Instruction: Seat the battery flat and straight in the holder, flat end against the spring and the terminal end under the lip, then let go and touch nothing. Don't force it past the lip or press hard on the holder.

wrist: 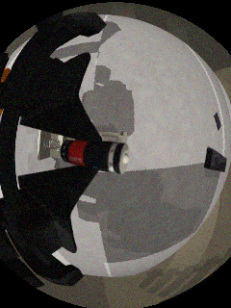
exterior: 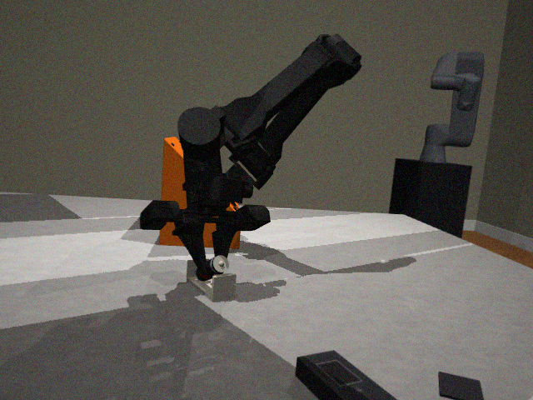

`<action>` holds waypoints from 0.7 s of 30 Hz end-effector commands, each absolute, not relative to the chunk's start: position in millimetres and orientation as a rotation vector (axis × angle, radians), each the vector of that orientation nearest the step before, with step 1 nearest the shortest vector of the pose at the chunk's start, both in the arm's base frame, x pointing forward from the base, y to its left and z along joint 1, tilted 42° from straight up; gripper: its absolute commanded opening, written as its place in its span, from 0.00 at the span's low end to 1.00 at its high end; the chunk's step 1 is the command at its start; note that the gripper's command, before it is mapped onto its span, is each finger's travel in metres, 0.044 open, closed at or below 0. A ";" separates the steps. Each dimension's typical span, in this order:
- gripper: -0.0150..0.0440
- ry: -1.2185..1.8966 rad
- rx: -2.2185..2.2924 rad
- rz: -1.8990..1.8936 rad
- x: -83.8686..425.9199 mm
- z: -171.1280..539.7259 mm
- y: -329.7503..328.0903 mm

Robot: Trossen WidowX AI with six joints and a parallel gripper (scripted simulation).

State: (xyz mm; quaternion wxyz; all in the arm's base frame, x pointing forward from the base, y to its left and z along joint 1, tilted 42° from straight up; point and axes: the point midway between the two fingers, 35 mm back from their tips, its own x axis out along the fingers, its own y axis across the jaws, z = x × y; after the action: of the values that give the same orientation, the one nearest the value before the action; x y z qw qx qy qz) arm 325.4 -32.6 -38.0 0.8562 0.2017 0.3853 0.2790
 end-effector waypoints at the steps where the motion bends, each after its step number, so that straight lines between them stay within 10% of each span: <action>1: 0.40 0.807 0.436 0.582 320.9 -38.6 -26.9; 21: 0.40 0.818 0.430 0.579 305.8 -45.4 -27.9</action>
State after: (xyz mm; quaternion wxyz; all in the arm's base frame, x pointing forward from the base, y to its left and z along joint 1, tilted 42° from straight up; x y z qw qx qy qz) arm 312.0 -27.6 -42.6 0.8564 0.2027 0.3860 0.2765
